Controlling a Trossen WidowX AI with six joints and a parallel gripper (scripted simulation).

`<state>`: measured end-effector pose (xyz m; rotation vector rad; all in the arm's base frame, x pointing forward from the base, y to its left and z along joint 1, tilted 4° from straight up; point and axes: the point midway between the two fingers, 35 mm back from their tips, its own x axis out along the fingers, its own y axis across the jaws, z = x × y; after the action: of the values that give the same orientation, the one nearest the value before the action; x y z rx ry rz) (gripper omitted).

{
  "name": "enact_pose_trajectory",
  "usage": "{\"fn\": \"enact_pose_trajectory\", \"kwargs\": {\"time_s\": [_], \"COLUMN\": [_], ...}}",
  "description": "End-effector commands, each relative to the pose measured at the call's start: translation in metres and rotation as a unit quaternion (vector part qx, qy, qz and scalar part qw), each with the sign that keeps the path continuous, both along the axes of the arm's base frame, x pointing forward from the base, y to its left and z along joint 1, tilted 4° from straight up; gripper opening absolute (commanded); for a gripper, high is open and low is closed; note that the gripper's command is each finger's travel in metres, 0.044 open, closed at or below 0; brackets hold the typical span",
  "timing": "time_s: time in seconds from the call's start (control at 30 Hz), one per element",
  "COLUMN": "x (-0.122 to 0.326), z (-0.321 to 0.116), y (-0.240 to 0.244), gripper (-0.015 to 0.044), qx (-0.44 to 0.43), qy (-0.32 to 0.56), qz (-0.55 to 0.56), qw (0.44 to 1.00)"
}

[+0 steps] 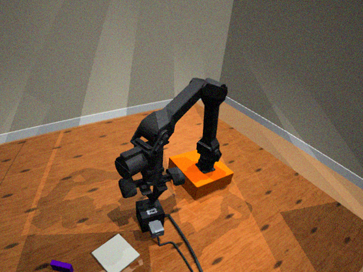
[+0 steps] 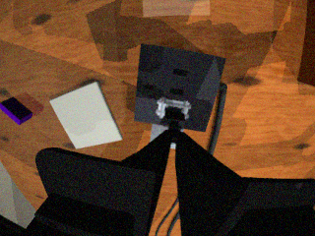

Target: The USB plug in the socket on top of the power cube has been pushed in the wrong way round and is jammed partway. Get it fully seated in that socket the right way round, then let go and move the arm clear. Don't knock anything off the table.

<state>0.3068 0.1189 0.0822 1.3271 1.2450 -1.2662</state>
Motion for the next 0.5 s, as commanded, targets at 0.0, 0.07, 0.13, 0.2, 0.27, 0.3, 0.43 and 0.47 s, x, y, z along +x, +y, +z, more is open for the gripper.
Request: {"fn": "enact_pose_trajectory", "kwargs": {"time_s": [0.0,0.07,0.13,0.2,0.27,0.3,0.43,0.47], "x": [0.0002,0.0002,0.0002,0.0002,0.0002,0.0002,0.0002,0.0002], "z": [0.0003,0.0,-0.0002,-0.0004,-0.0007,-0.0008,-0.0012,-0.0014], "y": [0.0008,0.001,0.0011,0.0012,0.0014,0.0014,0.0017,0.0018], "gripper": [0.0,0.0,0.0,0.0,0.0,0.0,0.0,0.0], "qx": [0.004,0.005,0.005,0.006,0.007,0.007,0.009,0.009], "qy": [-0.001,-0.001,-0.001,-0.001,-0.001,-0.001,-0.002,-0.002], "qz": [-0.004,-0.005,-0.005,-0.005,-0.006,-0.006,-0.006,-0.007], "qw": [1.0,1.0,1.0,1.0,1.0,1.0,1.0,1.0]}}
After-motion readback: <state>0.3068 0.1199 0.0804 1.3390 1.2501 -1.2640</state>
